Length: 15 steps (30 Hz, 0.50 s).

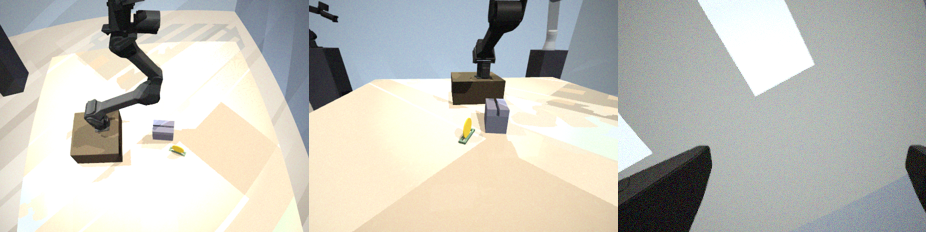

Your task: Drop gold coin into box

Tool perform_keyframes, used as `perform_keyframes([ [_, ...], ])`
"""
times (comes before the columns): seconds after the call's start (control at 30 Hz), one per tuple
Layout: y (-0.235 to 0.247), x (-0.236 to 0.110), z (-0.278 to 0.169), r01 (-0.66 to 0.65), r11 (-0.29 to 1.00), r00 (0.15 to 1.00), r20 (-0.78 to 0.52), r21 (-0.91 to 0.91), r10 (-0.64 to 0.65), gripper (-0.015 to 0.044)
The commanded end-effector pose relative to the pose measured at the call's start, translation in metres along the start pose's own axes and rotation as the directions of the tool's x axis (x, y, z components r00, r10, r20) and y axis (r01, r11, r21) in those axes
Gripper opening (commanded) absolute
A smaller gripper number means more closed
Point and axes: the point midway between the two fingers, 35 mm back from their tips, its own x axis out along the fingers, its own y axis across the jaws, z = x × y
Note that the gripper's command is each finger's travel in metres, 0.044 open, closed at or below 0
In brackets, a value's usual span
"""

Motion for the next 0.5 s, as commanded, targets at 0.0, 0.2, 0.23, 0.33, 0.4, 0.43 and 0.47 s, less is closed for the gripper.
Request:
perform_keyframes([
  [0.0,0.002,0.000,0.000,-0.005,1.000,1.000,-0.001,-0.004,0.005,0.0374],
  [0.2,0.072,0.003,-0.013,-0.146,0.979,0.988,-0.080,-0.144,0.135,0.0216],
  [0.23,0.084,0.003,-0.019,-0.171,0.971,0.983,-0.101,-0.168,0.155,0.0190],
  [0.33,0.115,0.001,-0.039,-0.240,0.942,0.964,-0.173,-0.236,0.202,0.0161],
  [0.4,0.132,-0.001,-0.056,-0.281,0.919,0.949,-0.225,-0.278,0.222,0.0161],
  [0.43,0.139,-0.002,-0.065,-0.300,0.906,0.940,-0.253,-0.298,0.228,0.0161],
  [0.47,0.145,-0.003,-0.075,-0.319,0.893,0.931,-0.282,-0.316,0.233,0.0161],
])
